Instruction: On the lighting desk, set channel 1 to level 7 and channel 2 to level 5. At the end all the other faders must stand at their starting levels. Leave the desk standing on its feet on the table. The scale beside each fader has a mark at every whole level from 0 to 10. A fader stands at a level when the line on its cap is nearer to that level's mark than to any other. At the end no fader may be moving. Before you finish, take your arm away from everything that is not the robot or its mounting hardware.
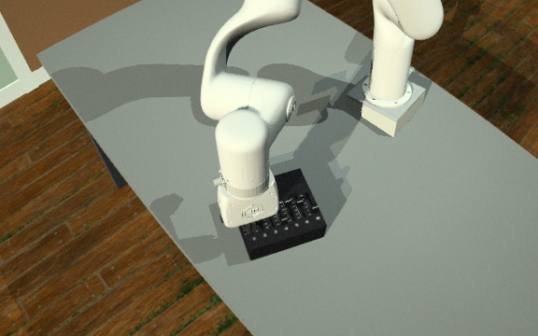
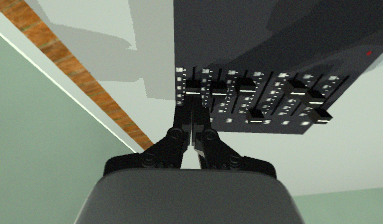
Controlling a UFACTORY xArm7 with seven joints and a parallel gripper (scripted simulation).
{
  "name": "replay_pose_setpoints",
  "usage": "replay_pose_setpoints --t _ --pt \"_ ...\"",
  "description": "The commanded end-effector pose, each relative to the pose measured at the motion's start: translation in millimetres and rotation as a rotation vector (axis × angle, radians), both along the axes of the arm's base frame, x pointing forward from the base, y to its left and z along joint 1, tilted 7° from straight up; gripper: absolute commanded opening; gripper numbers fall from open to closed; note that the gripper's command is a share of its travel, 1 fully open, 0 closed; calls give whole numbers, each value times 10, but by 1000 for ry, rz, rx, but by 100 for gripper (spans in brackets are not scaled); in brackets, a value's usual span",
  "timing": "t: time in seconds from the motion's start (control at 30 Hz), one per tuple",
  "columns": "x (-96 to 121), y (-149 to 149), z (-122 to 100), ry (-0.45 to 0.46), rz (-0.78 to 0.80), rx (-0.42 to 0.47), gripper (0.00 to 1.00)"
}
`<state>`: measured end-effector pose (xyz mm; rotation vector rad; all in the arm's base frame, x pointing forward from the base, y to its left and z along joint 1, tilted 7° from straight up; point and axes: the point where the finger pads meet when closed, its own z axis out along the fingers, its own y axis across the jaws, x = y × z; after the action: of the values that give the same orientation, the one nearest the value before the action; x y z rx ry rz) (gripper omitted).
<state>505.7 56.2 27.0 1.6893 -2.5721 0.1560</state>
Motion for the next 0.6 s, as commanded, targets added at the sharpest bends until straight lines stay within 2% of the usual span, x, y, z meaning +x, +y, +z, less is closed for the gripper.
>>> replay_pose_setpoints --t 0.0,0.57 --pt "15 6 17 -4 1 0 0" --pt "36 54 12 -4 1 0 0"
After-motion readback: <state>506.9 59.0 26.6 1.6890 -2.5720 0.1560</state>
